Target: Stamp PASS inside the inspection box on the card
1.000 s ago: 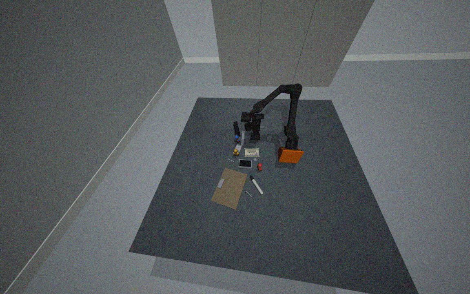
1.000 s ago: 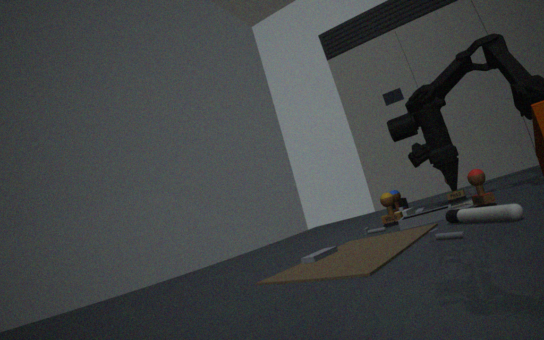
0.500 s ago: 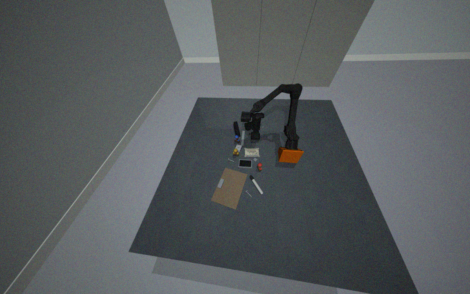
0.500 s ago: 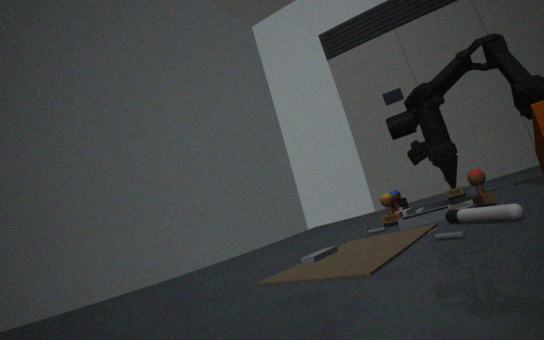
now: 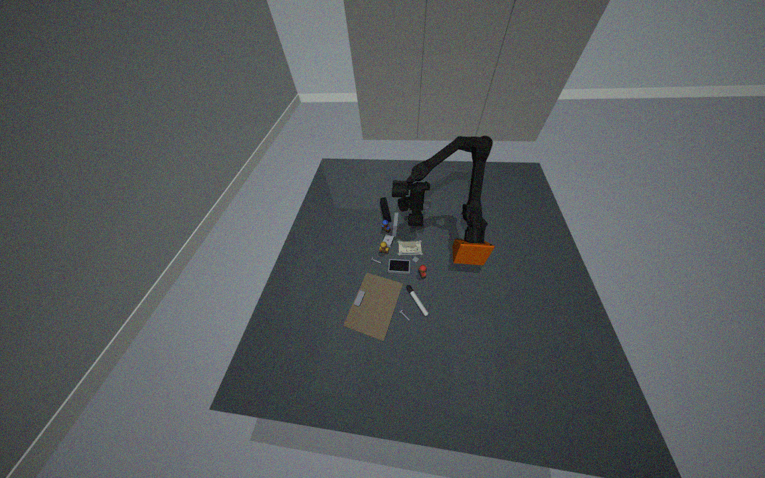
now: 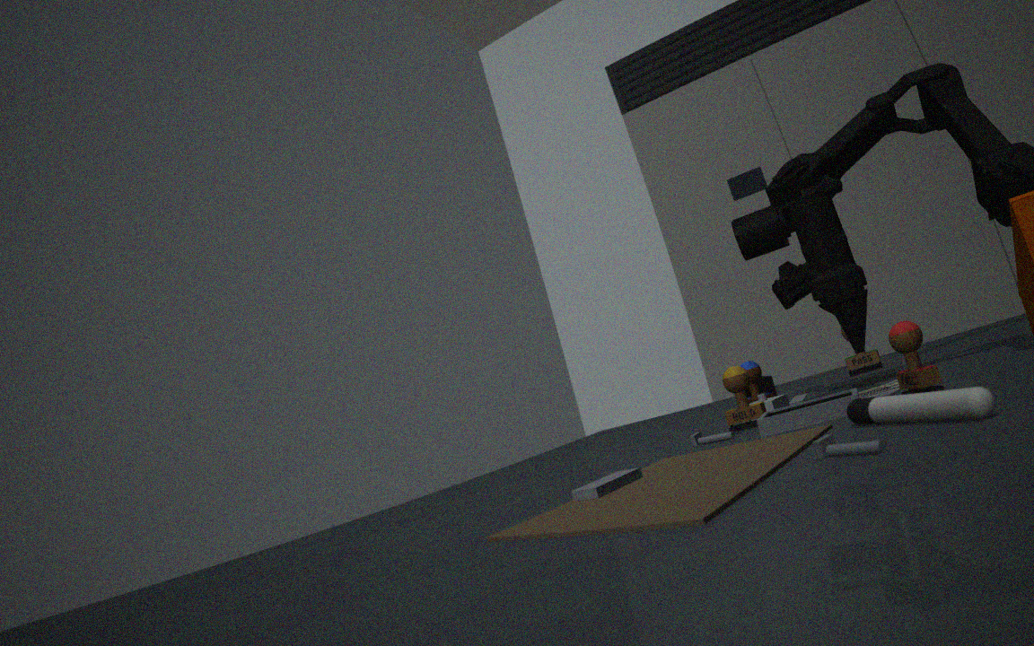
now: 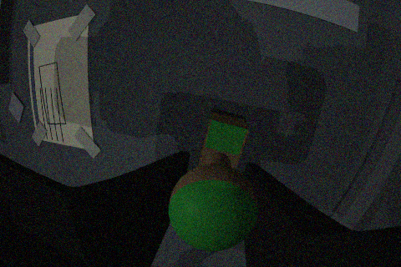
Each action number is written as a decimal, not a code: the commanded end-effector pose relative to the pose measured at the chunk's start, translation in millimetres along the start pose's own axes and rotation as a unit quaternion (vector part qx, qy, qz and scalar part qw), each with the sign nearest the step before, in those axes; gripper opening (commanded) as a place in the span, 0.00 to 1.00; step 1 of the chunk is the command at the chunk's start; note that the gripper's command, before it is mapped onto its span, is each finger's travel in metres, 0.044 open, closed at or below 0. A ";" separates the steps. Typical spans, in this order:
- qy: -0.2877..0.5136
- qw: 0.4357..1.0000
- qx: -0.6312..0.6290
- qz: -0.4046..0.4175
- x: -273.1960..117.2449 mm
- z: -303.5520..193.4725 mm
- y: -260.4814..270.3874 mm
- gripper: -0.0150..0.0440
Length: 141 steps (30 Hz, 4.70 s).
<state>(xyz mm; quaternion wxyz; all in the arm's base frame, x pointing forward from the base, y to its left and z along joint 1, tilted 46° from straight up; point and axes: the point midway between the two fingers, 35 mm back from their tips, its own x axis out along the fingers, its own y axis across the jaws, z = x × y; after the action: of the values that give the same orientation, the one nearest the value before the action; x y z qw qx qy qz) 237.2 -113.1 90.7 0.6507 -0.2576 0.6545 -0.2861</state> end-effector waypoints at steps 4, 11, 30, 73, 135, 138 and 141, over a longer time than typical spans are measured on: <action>-0.002 1.000 0.003 0.003 -4.3 1.4 0.8 0.25; -0.002 1.000 0.003 0.003 -7.7 1.5 1.0 0.25; -0.002 1.000 0.003 0.004 -16.8 1.7 1.2 0.25; -0.002 1.000 0.002 0.006 -37.8 0.7 1.2 0.25; -0.004 1.000 0.001 0.019 -63.5 55.8 126.8 0.25; -0.004 1.000 0.001 0.019 -63.6 58.2 142.8 0.25; -0.004 1.000 0.001 0.018 -63.3 59.8 159.1 0.25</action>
<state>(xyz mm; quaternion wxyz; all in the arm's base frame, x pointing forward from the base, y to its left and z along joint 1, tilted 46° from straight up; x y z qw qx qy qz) 301.3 30.2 31.9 0.6556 -0.2494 0.6580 -0.2741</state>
